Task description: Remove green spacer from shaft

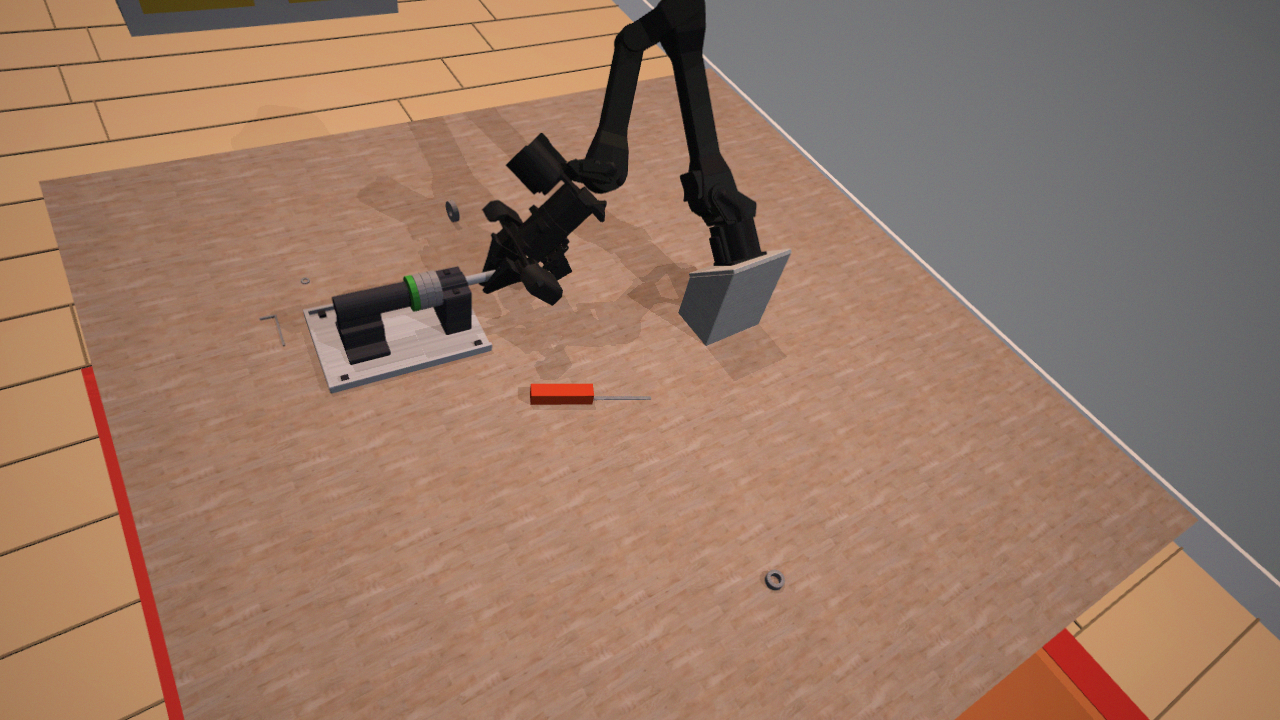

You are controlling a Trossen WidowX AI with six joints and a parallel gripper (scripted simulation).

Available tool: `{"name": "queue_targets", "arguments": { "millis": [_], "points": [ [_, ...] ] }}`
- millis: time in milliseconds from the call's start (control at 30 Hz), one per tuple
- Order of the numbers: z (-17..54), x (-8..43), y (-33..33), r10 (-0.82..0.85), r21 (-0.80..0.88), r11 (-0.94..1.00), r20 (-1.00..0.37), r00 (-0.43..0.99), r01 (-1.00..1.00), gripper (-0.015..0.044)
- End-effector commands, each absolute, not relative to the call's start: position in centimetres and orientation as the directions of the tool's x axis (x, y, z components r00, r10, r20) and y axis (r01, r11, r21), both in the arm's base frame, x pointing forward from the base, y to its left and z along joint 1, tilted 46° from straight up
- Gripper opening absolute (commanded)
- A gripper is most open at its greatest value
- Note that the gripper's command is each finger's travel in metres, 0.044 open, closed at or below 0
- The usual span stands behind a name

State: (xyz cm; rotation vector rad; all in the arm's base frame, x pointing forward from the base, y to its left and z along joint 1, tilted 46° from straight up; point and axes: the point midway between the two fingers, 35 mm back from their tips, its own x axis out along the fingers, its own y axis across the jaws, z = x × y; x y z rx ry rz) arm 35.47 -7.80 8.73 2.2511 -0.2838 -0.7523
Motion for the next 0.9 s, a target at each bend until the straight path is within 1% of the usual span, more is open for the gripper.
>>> {"name": "queue_targets", "arguments": {
  "millis": [0,867],
  "points": [
    [8.79,35.35,-7.85,-0.411,0.712,-0.702,-0.431,0.803,0.022,0.0000],
    [8.75,35.01,-7.89,-0.411,0.712,-0.702,-0.431,0.803,0.023,0.0000]
  ]
}}
